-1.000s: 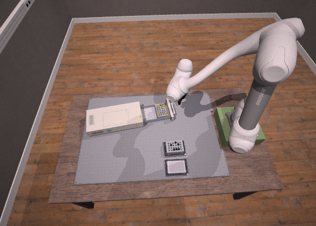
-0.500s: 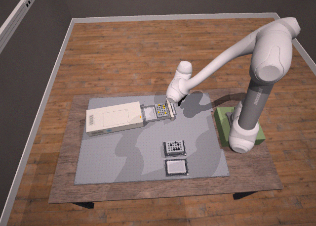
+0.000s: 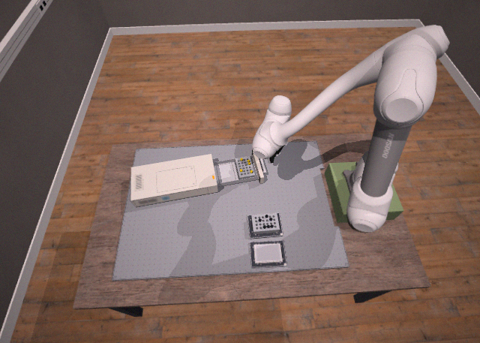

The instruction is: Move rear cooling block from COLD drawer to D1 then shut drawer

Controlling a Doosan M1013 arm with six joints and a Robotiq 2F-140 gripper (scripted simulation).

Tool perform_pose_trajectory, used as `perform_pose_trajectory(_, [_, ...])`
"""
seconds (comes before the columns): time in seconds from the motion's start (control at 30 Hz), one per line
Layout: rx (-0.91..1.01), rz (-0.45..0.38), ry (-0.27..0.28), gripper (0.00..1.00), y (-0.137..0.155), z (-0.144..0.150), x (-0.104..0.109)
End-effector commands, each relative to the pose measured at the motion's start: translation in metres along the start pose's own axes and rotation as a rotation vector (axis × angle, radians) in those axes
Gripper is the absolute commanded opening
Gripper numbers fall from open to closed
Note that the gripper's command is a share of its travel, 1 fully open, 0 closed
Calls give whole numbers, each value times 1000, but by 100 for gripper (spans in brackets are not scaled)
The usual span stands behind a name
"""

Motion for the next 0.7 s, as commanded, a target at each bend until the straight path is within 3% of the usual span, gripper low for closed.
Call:
perform_pose_trajectory(0.0, [0, 0, -1, 10, 0, 0, -4])
perform_pose_trajectory(0.67, [0, 0, -1, 10, 0, 0, -28])
Point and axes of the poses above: the point where the finger pads meet when closed, its own x axis back along the fingers, its own z axis across the jaws, y = z × x, the point moved 1 cm from there along x, back along the fingers, and after that the axes turned 1 degree about x, right-handed, at the moved point
